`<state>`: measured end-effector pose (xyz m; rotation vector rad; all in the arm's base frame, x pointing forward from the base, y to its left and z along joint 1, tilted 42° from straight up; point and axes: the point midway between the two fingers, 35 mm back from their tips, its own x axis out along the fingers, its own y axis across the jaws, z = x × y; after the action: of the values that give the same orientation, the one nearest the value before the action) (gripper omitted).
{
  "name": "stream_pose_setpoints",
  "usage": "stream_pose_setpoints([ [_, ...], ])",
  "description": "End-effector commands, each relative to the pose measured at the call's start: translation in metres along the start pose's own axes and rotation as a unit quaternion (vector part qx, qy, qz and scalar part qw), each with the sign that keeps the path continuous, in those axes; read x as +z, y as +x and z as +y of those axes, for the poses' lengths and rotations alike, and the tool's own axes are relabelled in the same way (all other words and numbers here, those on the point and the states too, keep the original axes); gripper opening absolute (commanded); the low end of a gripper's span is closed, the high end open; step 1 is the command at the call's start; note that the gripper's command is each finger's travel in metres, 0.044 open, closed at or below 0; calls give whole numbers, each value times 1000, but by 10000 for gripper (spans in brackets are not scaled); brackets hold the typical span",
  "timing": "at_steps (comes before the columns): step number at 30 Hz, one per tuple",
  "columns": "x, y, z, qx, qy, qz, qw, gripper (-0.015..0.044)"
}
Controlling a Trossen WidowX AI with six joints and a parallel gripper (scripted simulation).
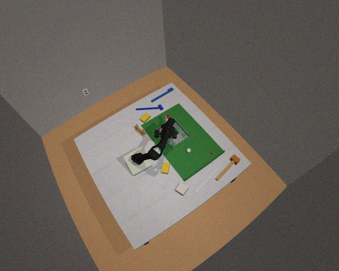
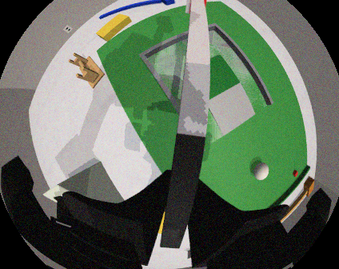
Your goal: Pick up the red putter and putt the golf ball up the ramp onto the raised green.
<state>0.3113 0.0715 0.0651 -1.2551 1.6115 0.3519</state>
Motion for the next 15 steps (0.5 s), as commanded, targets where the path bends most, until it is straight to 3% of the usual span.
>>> stream_pose_setpoints([
  [1,-21,-3,-15,-5,50,-1,999,0],
  [15,-118,-6,-64,-30,252,15,967,0],
])
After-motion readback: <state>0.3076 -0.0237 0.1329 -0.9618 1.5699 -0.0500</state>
